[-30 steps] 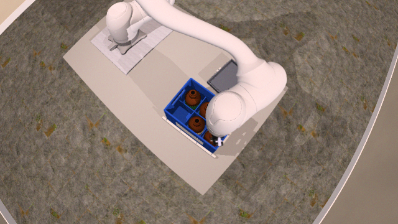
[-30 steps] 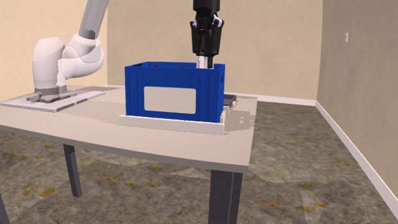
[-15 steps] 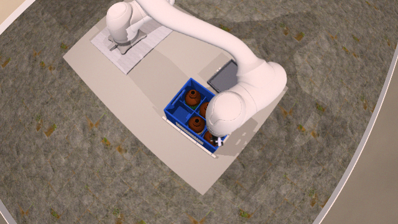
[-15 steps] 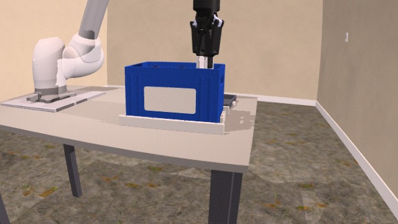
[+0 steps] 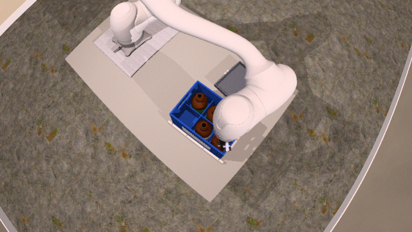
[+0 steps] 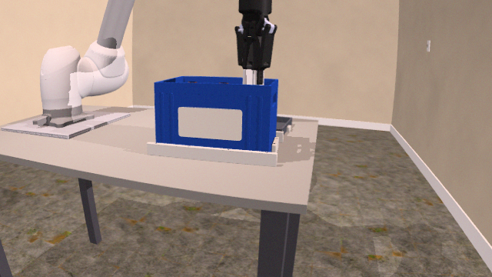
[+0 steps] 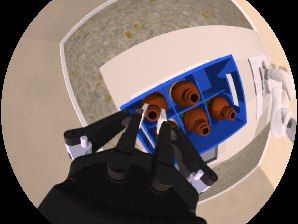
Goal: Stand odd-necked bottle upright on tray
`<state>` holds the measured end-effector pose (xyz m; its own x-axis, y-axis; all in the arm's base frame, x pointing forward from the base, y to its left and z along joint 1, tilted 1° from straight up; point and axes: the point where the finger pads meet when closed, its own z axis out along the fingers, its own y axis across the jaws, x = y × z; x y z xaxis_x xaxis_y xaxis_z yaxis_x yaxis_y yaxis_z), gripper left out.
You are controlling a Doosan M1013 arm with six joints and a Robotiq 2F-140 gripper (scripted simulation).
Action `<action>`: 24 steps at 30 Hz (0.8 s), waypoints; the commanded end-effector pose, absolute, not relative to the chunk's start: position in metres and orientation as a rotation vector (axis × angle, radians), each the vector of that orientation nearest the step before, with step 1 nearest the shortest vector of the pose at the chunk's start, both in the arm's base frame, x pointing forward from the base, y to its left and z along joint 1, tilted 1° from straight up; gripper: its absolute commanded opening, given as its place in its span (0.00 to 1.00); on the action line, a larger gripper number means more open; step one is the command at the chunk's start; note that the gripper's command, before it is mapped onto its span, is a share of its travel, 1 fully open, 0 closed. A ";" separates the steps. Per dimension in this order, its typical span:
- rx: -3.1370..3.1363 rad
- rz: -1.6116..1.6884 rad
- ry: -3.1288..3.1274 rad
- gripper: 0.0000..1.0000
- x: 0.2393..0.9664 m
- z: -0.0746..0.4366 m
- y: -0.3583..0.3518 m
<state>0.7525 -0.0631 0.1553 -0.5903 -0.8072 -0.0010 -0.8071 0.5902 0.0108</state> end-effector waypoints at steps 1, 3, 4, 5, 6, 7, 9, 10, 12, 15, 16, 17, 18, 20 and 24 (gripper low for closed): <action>1.420 -0.016 -2.798 0.00 0.752 0.155 -0.063; 1.420 -0.016 -2.798 0.00 0.752 0.155 -0.063; 1.420 -0.016 -2.798 0.00 0.752 0.155 -0.063; 1.420 -0.016 -2.798 0.00 0.752 0.155 -0.063; 1.420 -0.016 -2.798 0.00 0.752 0.155 -0.063; 1.420 -0.016 -2.798 0.00 0.752 0.155 -0.063; 1.420 -0.016 -2.798 0.00 0.752 0.155 -0.063; 1.420 -0.016 -2.798 0.00 0.752 0.155 -0.063; 1.420 -0.016 -2.798 0.00 0.752 0.155 -0.063; 1.420 -0.016 -2.798 0.00 0.752 0.155 -0.063; 1.420 -0.016 -2.798 0.00 0.752 0.156 -0.063; 1.420 -0.016 -2.798 0.00 0.752 0.156 -0.063; 1.420 -0.016 -2.798 0.00 0.752 0.156 -0.063; 1.420 -0.016 -2.798 0.00 0.752 0.156 -0.063; 1.420 -0.016 -2.798 0.00 0.752 0.158 -0.063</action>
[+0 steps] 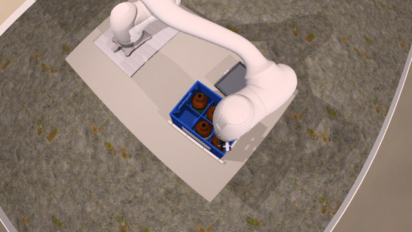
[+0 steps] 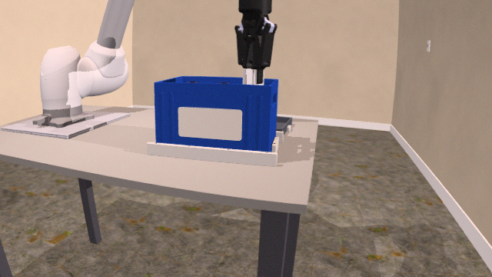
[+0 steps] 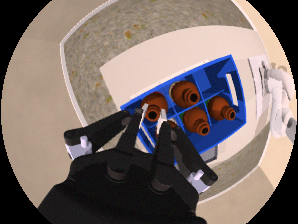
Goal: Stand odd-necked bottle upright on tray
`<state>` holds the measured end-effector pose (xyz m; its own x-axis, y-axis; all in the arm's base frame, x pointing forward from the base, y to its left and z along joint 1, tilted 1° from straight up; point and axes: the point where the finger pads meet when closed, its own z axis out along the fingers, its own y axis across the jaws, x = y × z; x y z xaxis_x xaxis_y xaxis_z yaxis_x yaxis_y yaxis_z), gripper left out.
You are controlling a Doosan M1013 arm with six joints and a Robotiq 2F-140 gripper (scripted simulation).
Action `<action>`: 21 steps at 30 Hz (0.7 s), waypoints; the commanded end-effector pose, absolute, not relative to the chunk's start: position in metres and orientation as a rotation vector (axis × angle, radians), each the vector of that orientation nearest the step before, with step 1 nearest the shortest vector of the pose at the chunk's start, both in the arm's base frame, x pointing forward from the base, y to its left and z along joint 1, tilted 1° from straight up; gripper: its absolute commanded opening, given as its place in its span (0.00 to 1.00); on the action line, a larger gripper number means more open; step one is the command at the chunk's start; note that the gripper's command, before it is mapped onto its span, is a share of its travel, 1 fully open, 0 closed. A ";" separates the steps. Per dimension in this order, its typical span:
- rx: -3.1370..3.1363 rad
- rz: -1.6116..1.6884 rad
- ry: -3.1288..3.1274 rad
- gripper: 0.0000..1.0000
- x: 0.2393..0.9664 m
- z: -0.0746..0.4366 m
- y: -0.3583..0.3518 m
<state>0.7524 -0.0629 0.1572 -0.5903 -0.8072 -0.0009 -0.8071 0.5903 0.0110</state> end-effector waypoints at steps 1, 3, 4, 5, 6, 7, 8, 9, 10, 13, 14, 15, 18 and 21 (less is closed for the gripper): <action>1.420 -0.016 -2.798 0.00 0.752 0.158 -0.063; 1.420 -0.016 -2.798 0.00 0.752 0.159 -0.063; 1.420 -0.016 -2.798 0.00 0.752 0.159 -0.063; 1.420 -0.016 -2.798 0.00 0.752 0.160 -0.063; 1.420 -0.016 -2.798 0.00 0.752 0.161 -0.063; 1.420 -0.016 -2.798 0.00 0.752 0.162 -0.063; 1.420 -0.016 -2.798 0.00 0.752 0.163 -0.063; 1.420 -0.016 -2.798 0.00 0.752 0.163 -0.063; 1.420 -0.016 -2.798 0.00 0.752 0.164 -0.063; 1.420 -0.016 -2.798 0.00 0.752 0.168 -0.062; 1.420 -0.016 -2.798 0.00 0.752 0.169 -0.062; 1.420 -0.016 -2.798 0.00 0.752 0.170 -0.062; 1.420 -0.016 -2.798 0.00 0.752 0.171 -0.062; 1.420 -0.016 -2.798 0.00 0.752 0.175 -0.062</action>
